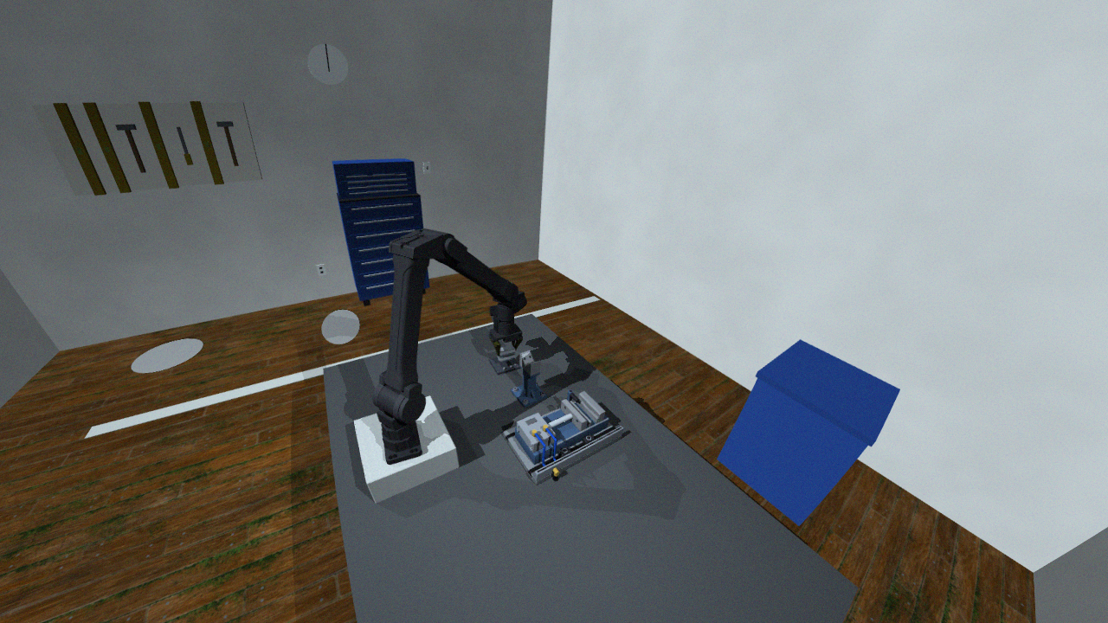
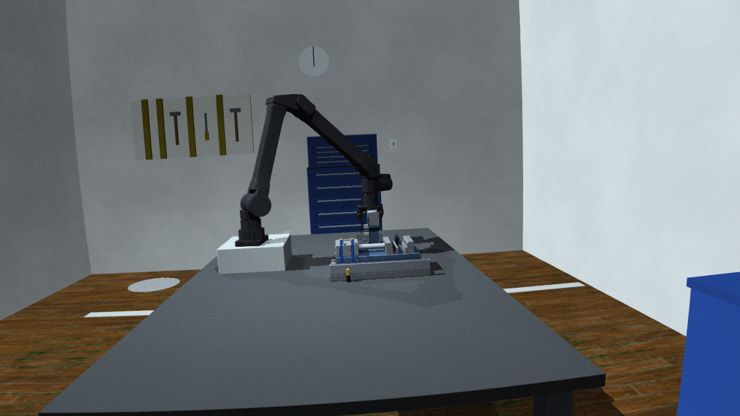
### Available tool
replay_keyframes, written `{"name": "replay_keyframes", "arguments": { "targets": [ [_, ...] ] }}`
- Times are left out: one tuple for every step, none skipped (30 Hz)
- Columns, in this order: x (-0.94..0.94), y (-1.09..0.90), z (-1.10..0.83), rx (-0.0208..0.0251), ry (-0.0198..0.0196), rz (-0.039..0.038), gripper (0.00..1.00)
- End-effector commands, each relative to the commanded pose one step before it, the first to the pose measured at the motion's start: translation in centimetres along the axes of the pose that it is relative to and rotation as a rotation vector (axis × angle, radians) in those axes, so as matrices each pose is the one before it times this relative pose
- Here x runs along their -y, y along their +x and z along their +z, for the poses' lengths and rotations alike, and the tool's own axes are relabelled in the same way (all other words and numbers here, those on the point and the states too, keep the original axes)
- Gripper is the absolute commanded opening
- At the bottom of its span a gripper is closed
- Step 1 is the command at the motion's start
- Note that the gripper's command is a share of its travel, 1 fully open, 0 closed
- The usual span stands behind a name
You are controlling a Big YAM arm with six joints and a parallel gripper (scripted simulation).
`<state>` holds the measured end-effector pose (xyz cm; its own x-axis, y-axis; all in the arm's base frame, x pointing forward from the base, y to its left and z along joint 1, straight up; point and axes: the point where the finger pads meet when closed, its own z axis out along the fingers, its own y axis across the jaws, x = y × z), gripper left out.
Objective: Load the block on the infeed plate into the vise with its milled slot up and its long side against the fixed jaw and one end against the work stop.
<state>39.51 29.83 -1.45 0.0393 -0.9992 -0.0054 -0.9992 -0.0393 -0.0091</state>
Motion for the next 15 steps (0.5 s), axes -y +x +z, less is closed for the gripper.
{"name": "replay_keyframes", "arguments": {
  "targets": [
    [1.78, -1.461, -3.235, 0.0304, 0.04589, -0.00164, 0.0],
    [0.017, -0.006, -0.389, 0.00015, 0.00022, 0.0, 0.0],
    [0.018, -0.006, -0.406, 0.00015, 0.00022, 0.0, 0.0],
    [0.018, -0.006, -0.417, 0.00015, 0.00023, 0.0, 0.0],
    [0.017, -0.006, -0.426, 0.00015, 0.00023, 0.0, 0.0],
    [0.017, -0.006, -0.434, 0.00016, 0.00023, 0.0, 0.0],
    [0.018, -0.006, -0.441, 0.00016, 0.00023, 0.0, 0.0],
    [0.018, -0.006, -0.447, 0.00016, 0.00023, 0.0, 0.0],
    [0.018, -0.006, -0.453, 0.00016, 0.00023, 0.0, 0.0],
    [0.017, -0.005, -0.457, 0.00016, 0.00023, 0.0, 0.0],
    [0.017, -0.005, -0.461, 0.00015, 0.00023, 0.0, 0.0],
    [0.017, -0.005, -0.463, 0.00015, 0.00023, 0.0, 0.0],
    [0.016, -0.005, -0.465, 0.00015, 0.00023, 0.0, 0.0],
    [0.016, -0.004, -0.466, 0.00015, 0.00022, 0.0, 0.0],
    [0.0, 0.0, 0.0, 0.0, 0.0, 0.0, 0.0]
  ]
}}
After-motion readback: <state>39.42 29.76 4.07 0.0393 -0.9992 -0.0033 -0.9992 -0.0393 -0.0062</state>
